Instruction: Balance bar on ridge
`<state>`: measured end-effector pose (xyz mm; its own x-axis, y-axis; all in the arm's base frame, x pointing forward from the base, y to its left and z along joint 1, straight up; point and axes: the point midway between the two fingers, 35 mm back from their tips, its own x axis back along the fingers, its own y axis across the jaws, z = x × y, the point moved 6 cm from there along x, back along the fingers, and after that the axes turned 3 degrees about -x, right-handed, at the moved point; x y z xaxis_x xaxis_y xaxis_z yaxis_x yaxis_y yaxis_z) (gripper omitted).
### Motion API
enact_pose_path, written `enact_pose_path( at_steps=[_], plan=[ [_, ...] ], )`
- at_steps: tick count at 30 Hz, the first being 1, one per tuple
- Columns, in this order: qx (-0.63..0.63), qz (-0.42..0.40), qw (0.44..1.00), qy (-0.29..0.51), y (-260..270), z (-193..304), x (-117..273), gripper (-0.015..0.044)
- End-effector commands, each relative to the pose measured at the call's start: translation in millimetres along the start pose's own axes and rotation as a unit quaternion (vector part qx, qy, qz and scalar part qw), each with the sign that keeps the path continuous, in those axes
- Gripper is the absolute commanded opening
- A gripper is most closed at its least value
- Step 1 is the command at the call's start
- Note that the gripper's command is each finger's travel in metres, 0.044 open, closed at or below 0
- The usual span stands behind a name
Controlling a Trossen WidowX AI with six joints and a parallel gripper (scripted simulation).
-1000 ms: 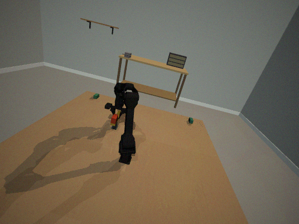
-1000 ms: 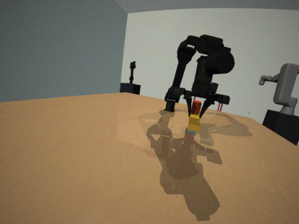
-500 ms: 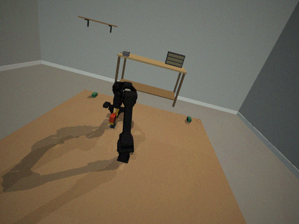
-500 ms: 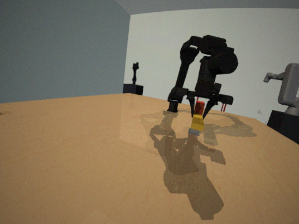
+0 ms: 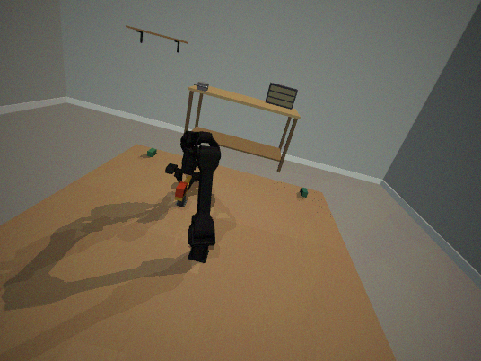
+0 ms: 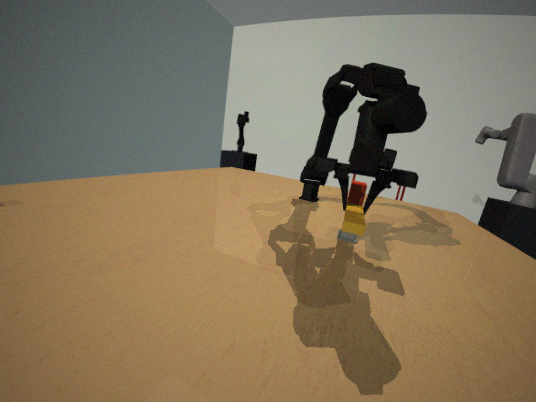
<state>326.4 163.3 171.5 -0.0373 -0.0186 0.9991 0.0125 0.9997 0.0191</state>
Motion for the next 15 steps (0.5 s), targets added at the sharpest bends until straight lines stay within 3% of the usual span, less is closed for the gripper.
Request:
enact_pose_path(
  at_steps=[1,15],
  plan=[
    [0.000,0.000,1.000,0.000,0.0,0.0,-0.1,0.0171],
    [0.000,0.000,1.000,0.000,0.0,0.0,-0.1,0.0185]
  ],
)
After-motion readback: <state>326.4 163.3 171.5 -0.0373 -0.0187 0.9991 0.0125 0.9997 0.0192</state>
